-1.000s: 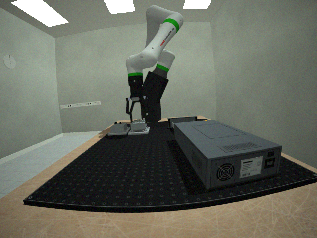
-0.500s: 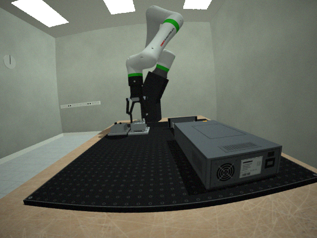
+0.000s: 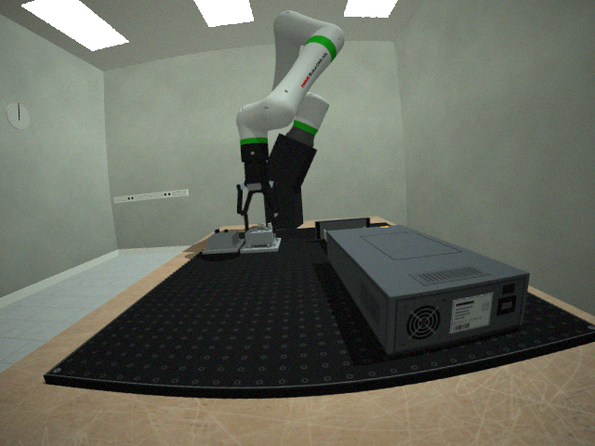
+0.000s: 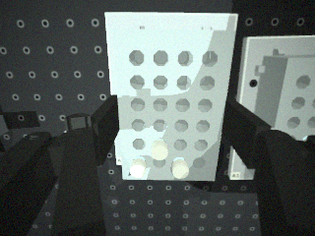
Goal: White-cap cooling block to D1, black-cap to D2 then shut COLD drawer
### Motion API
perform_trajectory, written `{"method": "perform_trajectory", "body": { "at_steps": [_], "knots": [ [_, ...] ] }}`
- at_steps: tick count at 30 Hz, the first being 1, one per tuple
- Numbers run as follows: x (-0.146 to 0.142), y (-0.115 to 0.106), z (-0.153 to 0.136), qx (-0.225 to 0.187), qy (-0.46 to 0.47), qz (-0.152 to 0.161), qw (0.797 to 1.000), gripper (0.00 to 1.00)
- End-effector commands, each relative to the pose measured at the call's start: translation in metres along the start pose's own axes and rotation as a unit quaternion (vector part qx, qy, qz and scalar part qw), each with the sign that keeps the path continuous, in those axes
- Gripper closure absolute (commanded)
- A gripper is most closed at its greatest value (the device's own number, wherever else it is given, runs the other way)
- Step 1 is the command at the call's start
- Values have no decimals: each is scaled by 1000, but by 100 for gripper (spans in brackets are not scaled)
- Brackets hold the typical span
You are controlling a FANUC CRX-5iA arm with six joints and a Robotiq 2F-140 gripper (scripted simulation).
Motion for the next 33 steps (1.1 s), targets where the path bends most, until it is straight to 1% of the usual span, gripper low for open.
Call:
{"method": "perform_trajectory", "body": {
  "at_steps": [1,33],
  "knots": [
    [0,0,1,1,0,0,1000,90],
    [0,4,1,1,0,0,1000,90]
  ]
}}
Point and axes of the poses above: the point where the finger pads meet when closed, its own y axis out along the fingers, its own x axis across the jaws, z = x × y, the point moved 8 cm from there along -y, back along the fingers, and after that the axes turned 1 degree about -y, right-handed, at the moved point
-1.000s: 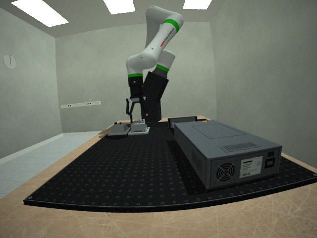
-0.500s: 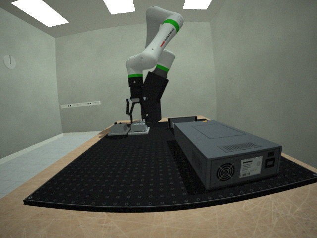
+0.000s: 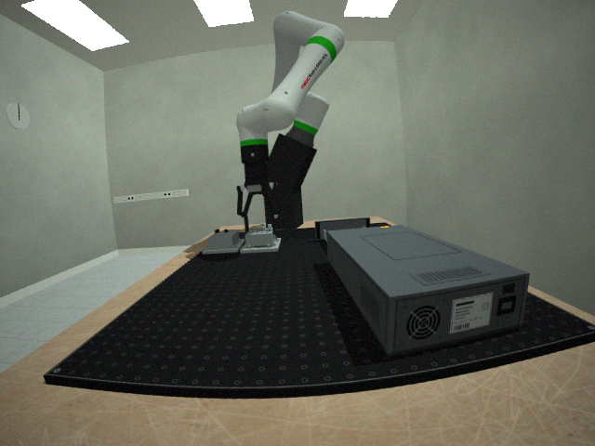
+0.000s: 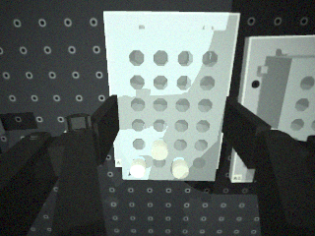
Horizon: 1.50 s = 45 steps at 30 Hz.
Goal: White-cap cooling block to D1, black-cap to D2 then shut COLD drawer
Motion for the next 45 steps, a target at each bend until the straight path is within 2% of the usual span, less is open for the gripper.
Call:
{"method": "perform_trajectory", "body": {
  "at_steps": [1,45],
  "knots": [
    [0,0,1,1,0,0,1000,90],
    [0,4,1,1,0,0,1000,90]
  ]
}}
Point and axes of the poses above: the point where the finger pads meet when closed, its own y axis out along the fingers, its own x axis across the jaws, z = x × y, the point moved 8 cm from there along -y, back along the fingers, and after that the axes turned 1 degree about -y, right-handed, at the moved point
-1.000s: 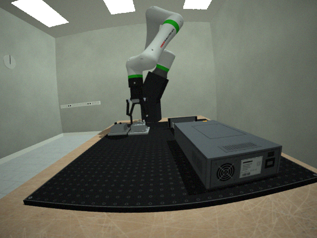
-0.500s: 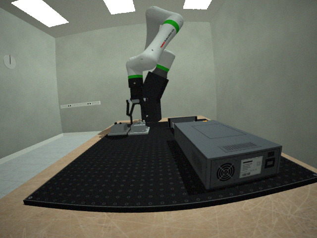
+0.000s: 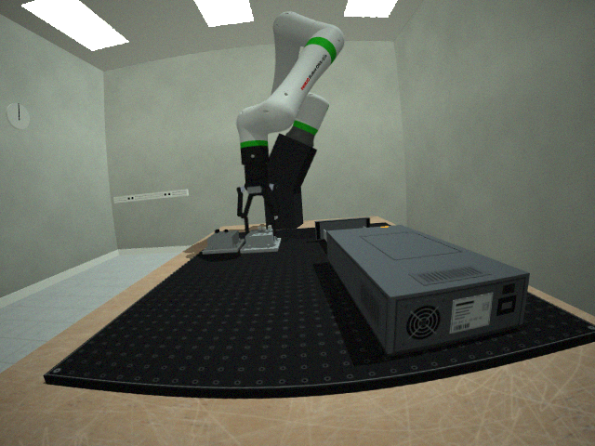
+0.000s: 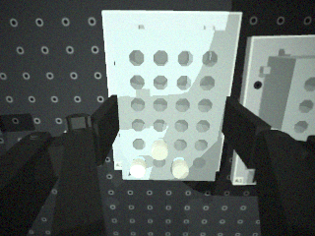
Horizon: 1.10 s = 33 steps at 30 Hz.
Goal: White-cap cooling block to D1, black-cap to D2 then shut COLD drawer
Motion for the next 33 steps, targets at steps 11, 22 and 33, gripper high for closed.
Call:
{"method": "perform_trajectory", "body": {
  "at_steps": [11,22,33],
  "knots": [
    [0,-1,1,1,0,0,1000,90],
    [0,-1,1,1,0,0,1000,90],
    [0,-1,1,1,0,0,1000,77]
  ]
}}
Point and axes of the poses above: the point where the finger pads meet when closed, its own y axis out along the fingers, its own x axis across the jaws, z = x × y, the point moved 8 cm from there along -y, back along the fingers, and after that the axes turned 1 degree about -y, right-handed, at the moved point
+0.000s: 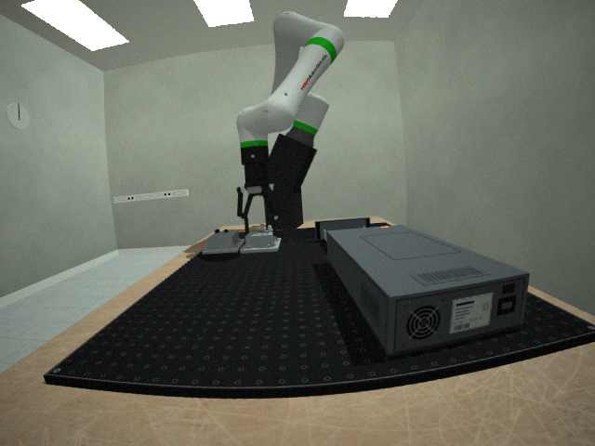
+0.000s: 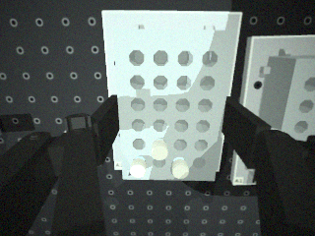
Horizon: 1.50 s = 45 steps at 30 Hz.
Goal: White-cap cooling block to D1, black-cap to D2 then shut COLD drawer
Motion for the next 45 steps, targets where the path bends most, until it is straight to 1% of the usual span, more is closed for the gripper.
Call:
{"method": "perform_trajectory", "body": {
  "at_steps": [1,12,14,29,33,45],
  "knots": [
    [0,-1,1,1,0,0,1000,75],
    [0,-1,1,1,0,0,1000,59],
    [0,-1,1,1,0,0,1000,59],
    [0,-1,1,1,0,0,1000,36],
    [0,-1,1,1,0,0,1000,34],
    [0,-1,1,1,0,0,1000,34]
  ]
}}
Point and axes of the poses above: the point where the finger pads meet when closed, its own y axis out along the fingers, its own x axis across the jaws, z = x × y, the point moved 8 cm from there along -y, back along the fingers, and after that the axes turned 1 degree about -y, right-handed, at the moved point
